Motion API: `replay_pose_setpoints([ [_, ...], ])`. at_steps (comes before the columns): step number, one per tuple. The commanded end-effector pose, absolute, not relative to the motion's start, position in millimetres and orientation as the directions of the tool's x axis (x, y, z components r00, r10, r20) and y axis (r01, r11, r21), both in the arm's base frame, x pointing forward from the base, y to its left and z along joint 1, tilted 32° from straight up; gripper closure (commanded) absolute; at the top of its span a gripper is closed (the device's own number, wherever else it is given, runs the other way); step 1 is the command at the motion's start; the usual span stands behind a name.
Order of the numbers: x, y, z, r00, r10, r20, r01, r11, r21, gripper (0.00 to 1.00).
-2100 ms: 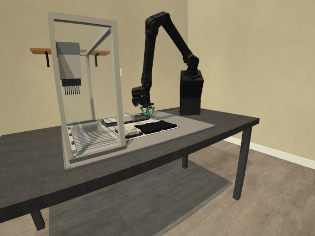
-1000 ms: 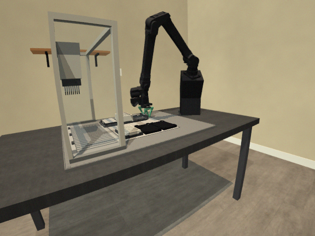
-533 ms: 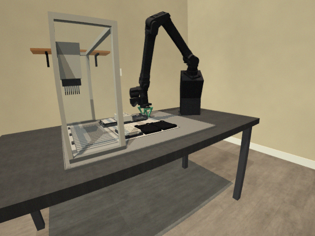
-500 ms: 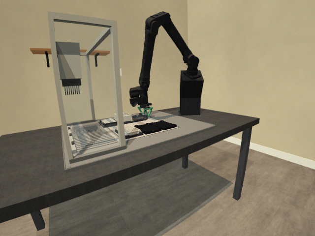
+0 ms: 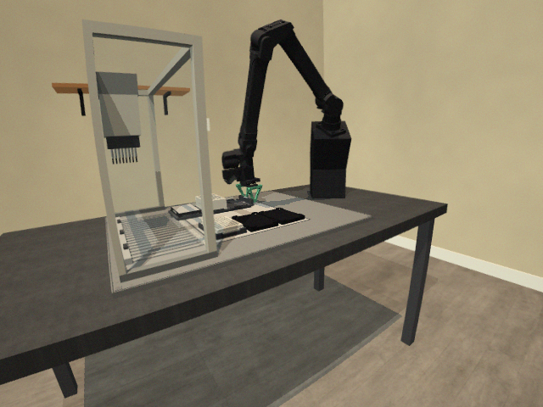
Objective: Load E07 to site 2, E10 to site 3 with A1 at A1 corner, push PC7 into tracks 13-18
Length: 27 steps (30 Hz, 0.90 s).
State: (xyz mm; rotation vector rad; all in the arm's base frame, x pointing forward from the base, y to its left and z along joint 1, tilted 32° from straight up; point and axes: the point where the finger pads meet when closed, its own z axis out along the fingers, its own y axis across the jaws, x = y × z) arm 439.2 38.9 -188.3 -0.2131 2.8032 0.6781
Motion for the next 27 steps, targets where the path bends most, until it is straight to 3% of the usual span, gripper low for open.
replay_pose_setpoints([
  [1, 489.3, 35.6, -155.2, -0.916, -0.103, -0.389, -0.264, 0.882, 0.389, 0.20],
  [27, 498.3, 36.0, -151.2, -0.914, -0.105, -0.392, -0.268, 0.882, 0.387, 0.20],
])
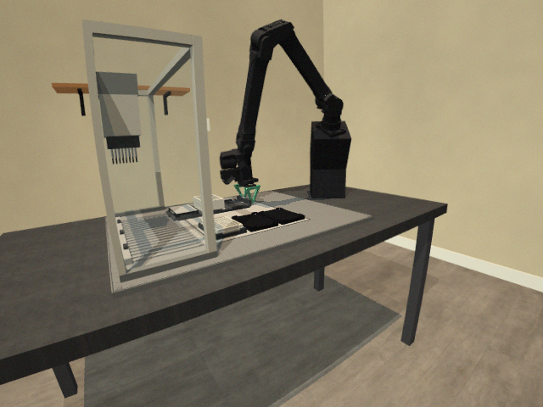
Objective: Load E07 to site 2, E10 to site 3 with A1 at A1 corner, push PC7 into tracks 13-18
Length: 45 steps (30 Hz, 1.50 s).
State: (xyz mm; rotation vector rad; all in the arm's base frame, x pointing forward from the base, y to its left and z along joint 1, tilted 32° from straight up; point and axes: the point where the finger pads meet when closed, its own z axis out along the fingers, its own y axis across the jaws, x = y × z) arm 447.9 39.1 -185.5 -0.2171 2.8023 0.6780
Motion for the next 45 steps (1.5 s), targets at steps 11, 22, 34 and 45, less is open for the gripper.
replay_pose_setpoints([
  [11, 502, 38, -149, -0.913, -0.109, -0.392, -0.271, 0.881, 0.387, 0.20],
  [22, 504, 38, -147, -0.919, -0.105, -0.381, -0.264, 0.881, 0.392, 0.20],
  [34, 516, 41, -142, -0.914, -0.110, -0.391, -0.272, 0.880, 0.388, 0.20],
  [45, 526, 43, -137, -0.912, -0.111, -0.396, -0.275, 0.881, 0.386, 0.20],
])
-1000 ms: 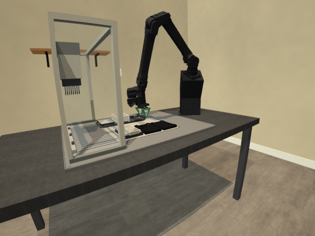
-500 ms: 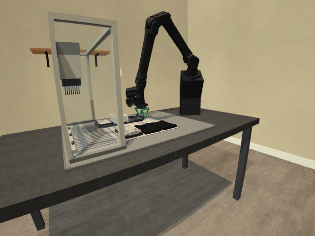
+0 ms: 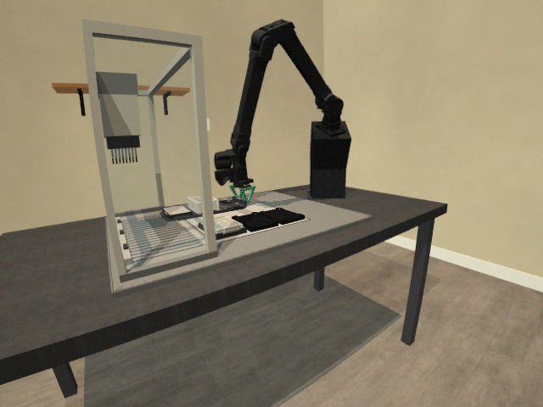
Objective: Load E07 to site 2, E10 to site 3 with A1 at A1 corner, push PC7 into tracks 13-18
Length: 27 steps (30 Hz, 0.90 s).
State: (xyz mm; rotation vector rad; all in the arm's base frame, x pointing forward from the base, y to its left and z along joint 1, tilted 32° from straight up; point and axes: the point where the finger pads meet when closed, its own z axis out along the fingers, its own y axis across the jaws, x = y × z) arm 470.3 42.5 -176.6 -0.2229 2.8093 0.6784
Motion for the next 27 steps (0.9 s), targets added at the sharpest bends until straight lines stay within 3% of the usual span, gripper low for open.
replay_pose_setpoints([
  [1, 526, 43, -137, -0.912, -0.111, -0.396, -0.275, 0.881, 0.386, 0.20],
  [27, 550, 42, -128, -0.913, -0.102, -0.394, -0.266, 0.883, 0.388, 0.20],
])
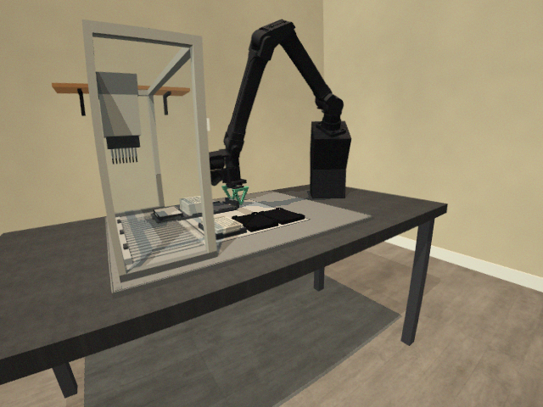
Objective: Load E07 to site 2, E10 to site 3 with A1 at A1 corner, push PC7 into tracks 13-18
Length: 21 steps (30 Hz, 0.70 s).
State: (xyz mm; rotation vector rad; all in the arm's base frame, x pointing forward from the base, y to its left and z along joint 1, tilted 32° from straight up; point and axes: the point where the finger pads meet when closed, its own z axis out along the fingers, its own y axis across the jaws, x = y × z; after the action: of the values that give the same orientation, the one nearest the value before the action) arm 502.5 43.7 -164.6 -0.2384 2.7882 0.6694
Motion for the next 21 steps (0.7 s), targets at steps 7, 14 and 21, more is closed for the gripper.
replay_pose_setpoints([
  [7, 556, 44, -125, -0.913, -0.104, -0.394, -0.268, 0.882, 0.388, 0.20],
  [14, 563, 45, -123, -0.910, -0.107, -0.400, -0.273, 0.881, 0.385, 0.20],
  [21, 564, 44, -132, -0.918, -0.106, -0.382, -0.265, 0.881, 0.392, 0.20],
])
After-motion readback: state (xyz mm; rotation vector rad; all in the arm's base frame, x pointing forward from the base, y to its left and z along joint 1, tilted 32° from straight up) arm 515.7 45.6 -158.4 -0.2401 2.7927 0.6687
